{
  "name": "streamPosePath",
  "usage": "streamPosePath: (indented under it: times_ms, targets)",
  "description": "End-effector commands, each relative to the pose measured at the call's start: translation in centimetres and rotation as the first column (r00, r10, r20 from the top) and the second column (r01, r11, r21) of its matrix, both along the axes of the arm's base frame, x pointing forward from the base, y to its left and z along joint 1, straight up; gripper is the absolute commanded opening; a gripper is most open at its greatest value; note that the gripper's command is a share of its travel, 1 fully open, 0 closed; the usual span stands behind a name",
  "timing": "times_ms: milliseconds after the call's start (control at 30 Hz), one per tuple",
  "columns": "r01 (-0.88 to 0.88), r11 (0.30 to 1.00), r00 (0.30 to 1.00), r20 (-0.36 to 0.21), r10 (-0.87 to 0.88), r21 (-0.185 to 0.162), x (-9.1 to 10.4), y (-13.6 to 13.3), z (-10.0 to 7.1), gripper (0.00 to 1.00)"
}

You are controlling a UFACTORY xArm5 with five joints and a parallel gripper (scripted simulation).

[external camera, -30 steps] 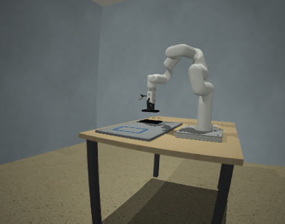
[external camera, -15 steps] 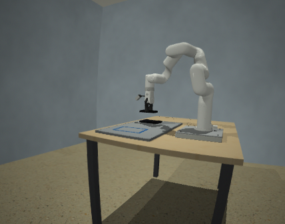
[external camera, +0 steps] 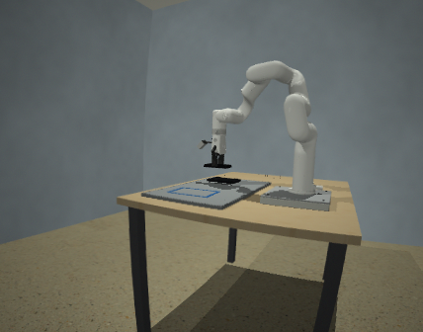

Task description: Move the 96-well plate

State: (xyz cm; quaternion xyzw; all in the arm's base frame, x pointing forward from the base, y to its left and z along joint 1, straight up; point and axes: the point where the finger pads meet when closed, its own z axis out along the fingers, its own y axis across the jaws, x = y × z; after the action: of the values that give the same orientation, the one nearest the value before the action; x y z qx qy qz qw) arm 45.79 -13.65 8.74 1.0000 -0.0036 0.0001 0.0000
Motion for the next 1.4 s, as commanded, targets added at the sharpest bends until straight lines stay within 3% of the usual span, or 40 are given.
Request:
streamPosePath:
  times_ms: [0, 1367]
  targets:
    - [0.000, 1.000, 1.000, 0.004, 0.000, -0.001, 0.2, 1.4, 0.1, 0.00]
    - [0.000, 1.000, 1.000, 0.005, 0.000, 0.000, 0.3, 13.1, -0.3, 0.00]
